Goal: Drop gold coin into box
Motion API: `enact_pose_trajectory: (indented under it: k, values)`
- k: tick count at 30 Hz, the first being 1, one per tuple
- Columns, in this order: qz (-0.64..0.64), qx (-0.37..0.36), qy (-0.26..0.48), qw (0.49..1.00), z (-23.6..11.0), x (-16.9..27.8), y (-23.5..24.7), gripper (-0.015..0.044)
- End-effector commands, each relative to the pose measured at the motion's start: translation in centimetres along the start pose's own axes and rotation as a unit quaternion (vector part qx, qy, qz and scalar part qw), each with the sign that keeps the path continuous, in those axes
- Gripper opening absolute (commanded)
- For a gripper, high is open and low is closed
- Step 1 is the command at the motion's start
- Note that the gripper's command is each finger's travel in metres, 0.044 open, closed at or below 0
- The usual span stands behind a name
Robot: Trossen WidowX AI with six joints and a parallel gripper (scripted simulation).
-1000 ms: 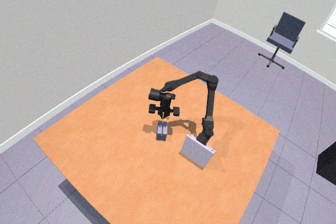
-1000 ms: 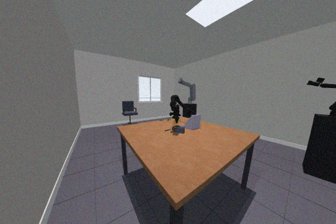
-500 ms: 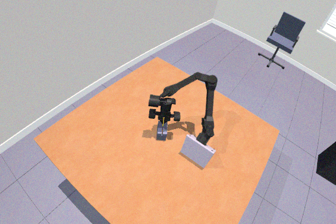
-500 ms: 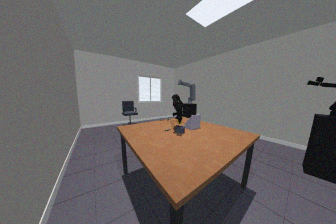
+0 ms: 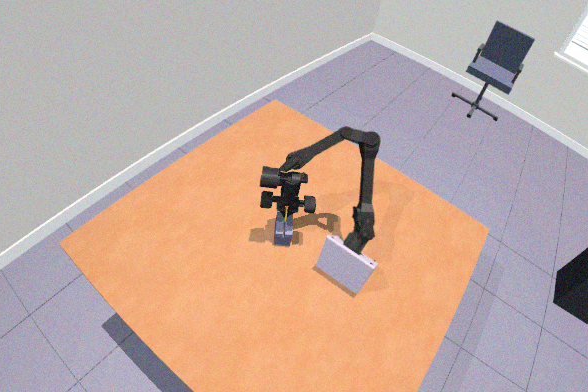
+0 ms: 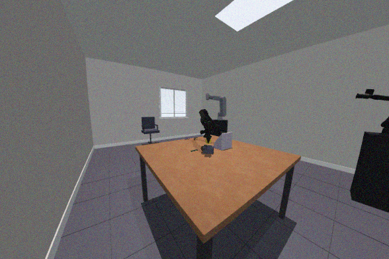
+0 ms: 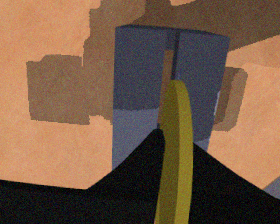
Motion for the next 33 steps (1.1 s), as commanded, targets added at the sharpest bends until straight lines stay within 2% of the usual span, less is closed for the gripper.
enact_pose_trajectory:
  k: [1,33]
  values:
    - [0.001,-0.001,0.0,1.0,0.07,0.24,-0.08,0.0]
    - [0.002,-0.002,-0.001,1.0,0.52,0.48,-0.28,0.0]
Point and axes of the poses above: the point midway between the two fingers, 35 mm back from their tips, its own z axis out along the fingers, its own y axis across the jaws, x = y × z, the point moved 8 cm from there along -z, back along the fingers, and after that the axes turned 13 degrees about z, right-handed, at the moved point
